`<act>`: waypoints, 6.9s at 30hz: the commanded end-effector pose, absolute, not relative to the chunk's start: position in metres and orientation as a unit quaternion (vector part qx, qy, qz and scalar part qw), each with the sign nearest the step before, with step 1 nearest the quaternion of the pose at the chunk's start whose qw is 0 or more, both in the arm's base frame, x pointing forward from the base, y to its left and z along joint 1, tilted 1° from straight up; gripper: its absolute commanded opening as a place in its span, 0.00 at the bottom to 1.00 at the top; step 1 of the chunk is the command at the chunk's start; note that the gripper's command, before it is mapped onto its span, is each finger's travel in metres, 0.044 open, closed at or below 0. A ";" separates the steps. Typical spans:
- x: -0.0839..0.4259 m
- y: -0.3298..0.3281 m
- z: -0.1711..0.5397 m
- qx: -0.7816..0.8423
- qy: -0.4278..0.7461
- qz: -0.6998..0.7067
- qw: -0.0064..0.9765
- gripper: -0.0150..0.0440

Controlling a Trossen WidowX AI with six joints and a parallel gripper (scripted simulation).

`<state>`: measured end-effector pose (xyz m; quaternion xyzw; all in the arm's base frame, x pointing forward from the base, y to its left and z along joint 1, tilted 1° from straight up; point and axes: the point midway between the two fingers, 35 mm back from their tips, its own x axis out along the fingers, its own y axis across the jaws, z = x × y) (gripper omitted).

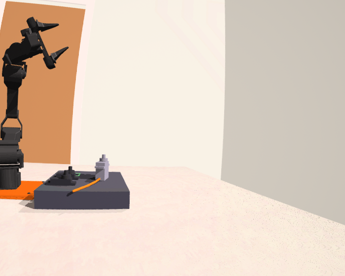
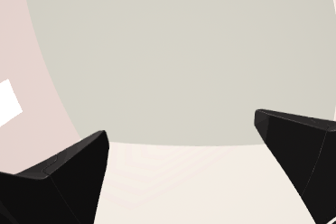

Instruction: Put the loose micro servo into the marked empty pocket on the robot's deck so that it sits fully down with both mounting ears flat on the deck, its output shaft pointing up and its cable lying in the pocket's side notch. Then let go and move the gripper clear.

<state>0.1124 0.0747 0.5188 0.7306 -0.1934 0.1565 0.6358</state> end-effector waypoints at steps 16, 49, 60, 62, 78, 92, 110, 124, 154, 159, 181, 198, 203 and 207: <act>0.126 0.004 0.522 0.712 -0.192 0.119 0.665 1.00; 0.184 -0.086 0.487 0.633 -0.148 -0.012 0.759 1.00; 0.208 -0.106 0.464 0.582 -0.102 -0.063 0.804 1.00; 0.213 -0.109 0.459 0.572 -0.091 -0.072 0.812 1.00; 0.247 -0.125 0.415 0.473 0.011 -0.124 0.872 1.00; 0.274 -0.127 0.372 0.364 0.126 -0.138 0.912 1.00; 0.300 -0.117 0.313 0.194 0.285 -0.107 0.933 1.00; 0.310 -0.104 0.270 0.046 0.400 -0.040 0.914 1.00; 0.306 -0.068 0.193 -0.264 0.570 0.210 0.749 1.00; 0.304 -0.063 0.183 -0.310 0.582 0.262 0.704 1.00; 0.297 -0.051 0.157 -0.399 0.590 0.387 0.585 1.00; 0.297 -0.051 0.129 -0.399 0.590 0.387 0.585 1.00; 0.297 -0.051 0.121 -0.399 0.590 0.387 0.585 1.00; 0.297 -0.051 0.117 -0.399 0.590 0.387 0.585 1.00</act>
